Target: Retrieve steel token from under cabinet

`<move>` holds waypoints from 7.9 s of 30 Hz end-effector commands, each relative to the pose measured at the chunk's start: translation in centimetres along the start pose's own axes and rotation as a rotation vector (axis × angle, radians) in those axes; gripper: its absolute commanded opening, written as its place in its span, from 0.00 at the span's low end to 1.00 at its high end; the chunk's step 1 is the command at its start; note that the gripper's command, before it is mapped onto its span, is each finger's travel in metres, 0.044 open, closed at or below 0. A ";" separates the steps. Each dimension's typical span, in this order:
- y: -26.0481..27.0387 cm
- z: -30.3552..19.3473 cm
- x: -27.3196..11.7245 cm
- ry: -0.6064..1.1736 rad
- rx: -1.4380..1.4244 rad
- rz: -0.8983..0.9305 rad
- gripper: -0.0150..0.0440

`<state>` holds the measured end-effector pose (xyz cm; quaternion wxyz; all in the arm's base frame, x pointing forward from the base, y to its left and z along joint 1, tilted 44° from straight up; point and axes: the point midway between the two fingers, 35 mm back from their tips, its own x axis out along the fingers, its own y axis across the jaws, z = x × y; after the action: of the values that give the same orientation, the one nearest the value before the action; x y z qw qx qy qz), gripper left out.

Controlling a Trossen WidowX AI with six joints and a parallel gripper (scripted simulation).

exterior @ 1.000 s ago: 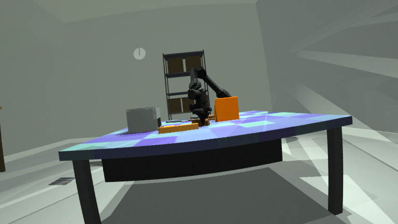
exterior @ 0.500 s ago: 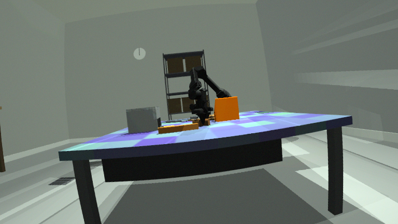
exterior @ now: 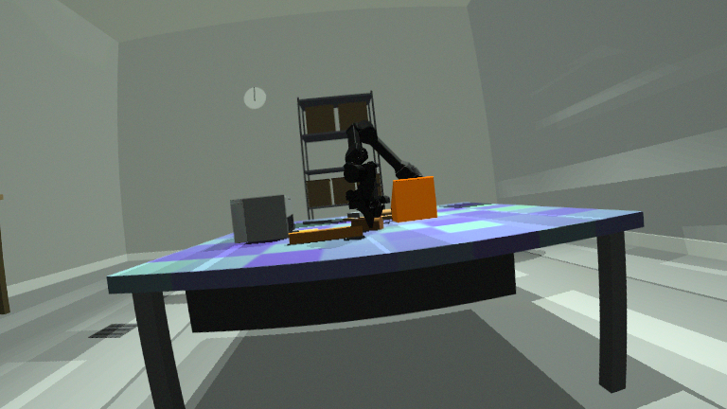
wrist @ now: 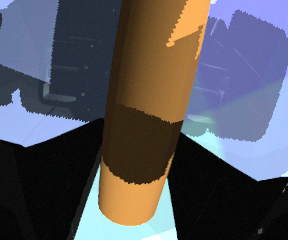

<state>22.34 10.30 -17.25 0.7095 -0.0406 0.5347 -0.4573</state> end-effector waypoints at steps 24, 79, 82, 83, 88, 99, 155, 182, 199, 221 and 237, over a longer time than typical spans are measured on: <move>2.4 -0.6 -0.4 0.000 0.025 0.013 0.25; 5.5 -0.1 -0.5 0.000 0.030 0.015 0.25; 5.5 0.3 -0.5 0.000 0.030 0.015 0.25; 5.5 0.5 -0.5 0.000 0.030 0.015 0.25; 5.5 1.3 -0.5 -0.001 0.030 0.014 0.25; 5.4 2.5 -0.3 -0.001 0.030 0.009 0.30; 5.3 4.2 -0.1 -0.002 0.035 0.013 0.25; 5.1 10.0 0.0 -0.005 0.036 0.011 0.25; 5.1 13.9 0.0 -0.007 0.036 0.010 0.25; 3.6 14.1 0.1 -0.007 0.036 0.009 0.25; 3.2 12.7 0.2 -0.006 0.035 0.009 0.25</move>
<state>35.10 6.19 -13.29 0.7147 -0.0232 0.5226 -0.4643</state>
